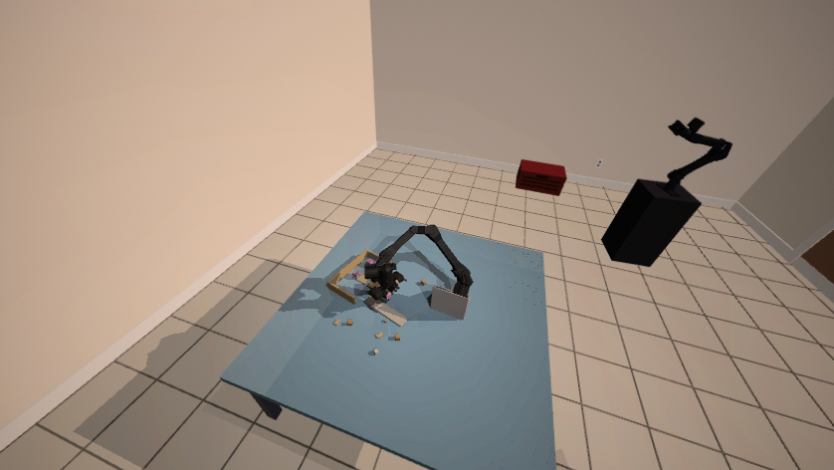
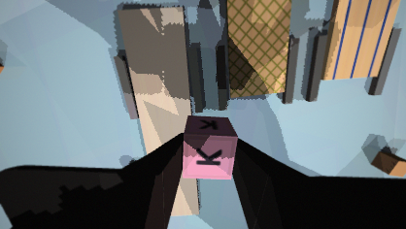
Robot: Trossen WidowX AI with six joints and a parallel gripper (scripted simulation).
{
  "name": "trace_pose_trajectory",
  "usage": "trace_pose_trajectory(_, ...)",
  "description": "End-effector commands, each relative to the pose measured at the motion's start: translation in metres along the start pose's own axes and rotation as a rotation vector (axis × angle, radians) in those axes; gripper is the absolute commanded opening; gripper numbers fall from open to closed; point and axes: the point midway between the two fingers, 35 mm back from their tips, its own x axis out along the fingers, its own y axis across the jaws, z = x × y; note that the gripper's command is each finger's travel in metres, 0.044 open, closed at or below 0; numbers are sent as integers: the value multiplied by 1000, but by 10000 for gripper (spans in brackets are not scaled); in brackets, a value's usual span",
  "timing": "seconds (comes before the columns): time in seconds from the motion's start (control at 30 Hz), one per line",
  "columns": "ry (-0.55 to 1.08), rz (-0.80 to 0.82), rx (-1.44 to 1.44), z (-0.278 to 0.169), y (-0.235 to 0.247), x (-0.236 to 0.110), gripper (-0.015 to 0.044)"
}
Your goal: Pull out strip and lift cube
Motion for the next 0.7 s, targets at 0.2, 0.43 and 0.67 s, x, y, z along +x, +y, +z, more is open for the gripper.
trace_pose_trajectory(0.2,5,3,3,-29,-19,1,0)
trace_pose_trajectory(0.43,6,2,4,-48,-34,2,0)
trace_pose_trajectory(0.67,6,3,4,-51,-37,-8,0)
